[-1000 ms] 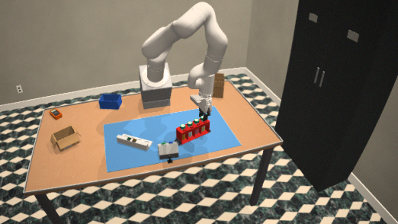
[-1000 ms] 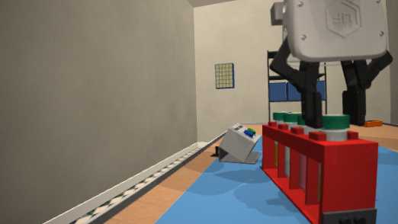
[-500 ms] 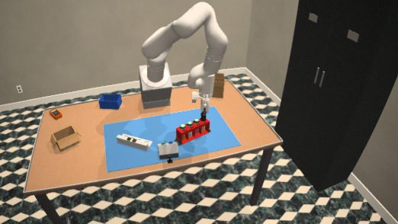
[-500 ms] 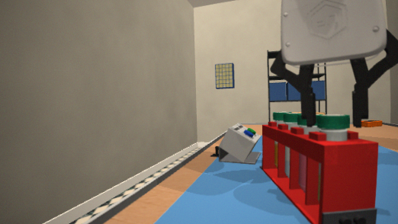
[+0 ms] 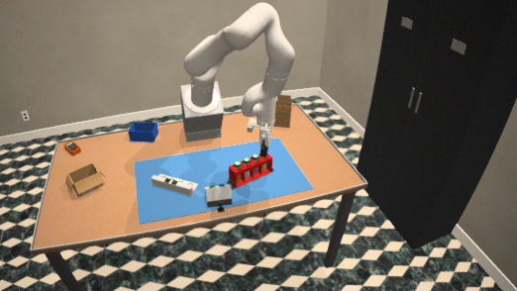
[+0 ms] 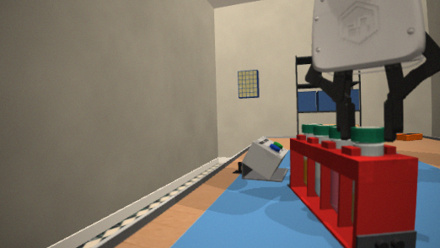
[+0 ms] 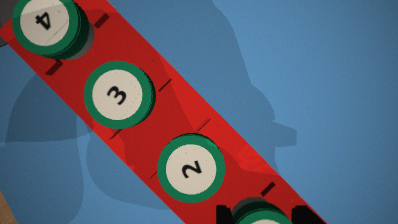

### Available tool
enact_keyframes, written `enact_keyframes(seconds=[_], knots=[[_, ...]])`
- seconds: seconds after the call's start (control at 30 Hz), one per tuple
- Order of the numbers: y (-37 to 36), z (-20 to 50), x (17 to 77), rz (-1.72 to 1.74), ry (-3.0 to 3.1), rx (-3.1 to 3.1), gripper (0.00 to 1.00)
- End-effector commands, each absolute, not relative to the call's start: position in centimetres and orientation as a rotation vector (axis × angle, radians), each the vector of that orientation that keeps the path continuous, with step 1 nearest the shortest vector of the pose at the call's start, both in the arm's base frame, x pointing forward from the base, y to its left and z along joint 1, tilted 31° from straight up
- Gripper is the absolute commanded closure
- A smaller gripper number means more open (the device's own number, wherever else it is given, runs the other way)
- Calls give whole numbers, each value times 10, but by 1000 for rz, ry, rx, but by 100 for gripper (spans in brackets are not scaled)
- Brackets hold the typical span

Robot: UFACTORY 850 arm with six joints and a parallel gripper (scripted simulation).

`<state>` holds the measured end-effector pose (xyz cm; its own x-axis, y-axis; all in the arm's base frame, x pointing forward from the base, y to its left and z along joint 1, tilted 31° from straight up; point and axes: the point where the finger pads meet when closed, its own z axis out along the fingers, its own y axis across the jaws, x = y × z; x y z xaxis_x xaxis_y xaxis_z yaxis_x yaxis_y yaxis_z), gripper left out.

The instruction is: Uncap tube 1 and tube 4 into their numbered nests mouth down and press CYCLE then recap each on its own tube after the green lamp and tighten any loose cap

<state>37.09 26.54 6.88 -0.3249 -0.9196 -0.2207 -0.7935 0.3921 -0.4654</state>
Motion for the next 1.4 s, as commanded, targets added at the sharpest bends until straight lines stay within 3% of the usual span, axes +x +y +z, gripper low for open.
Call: enact_keyframes(seconds=[0.0,0.33,1.37], knots=[[266,69,371,-376,2206,-1467,100],[266,69,371,-425,2101,-1637,100],[266,70,371,-754,803,-2752,100]])
